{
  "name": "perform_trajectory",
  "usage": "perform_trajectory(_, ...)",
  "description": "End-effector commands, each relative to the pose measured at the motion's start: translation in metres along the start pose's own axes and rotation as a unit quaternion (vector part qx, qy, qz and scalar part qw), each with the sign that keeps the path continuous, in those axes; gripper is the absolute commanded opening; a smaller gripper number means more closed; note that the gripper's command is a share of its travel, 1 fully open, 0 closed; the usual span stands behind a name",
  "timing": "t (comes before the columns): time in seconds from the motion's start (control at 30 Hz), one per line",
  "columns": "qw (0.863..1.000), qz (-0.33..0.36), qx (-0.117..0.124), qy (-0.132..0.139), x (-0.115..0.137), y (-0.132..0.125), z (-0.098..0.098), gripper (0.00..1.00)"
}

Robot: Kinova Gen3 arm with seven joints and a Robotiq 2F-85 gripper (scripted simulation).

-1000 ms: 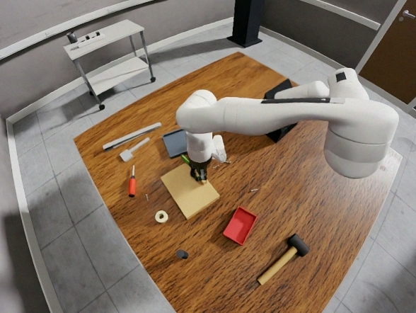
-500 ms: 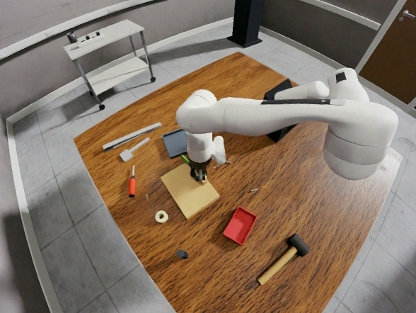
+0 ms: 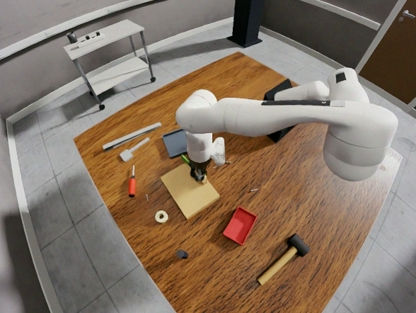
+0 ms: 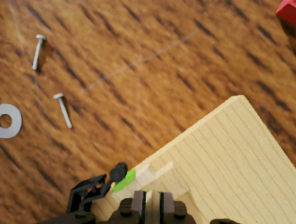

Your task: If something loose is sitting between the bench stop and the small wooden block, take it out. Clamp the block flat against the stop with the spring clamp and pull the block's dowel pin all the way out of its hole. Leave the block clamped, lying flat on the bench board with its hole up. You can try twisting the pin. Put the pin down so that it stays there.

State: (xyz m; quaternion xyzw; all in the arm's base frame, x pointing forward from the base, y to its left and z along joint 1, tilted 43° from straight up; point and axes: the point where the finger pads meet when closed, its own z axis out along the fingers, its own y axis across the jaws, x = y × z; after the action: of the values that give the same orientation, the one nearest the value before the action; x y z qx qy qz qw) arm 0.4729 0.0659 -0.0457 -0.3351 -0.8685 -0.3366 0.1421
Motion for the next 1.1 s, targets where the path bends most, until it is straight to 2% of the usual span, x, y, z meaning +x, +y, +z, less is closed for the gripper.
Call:
perform_trajectory(0.0, 1.0, 0.012, 0.0, -0.001, -0.0006, 0.0002, -0.0011, 0.1)
perform_trajectory(1.07, 0.997, -0.075, 0.0, -0.001, -0.0006, 0.0002, -0.0016, 0.1)
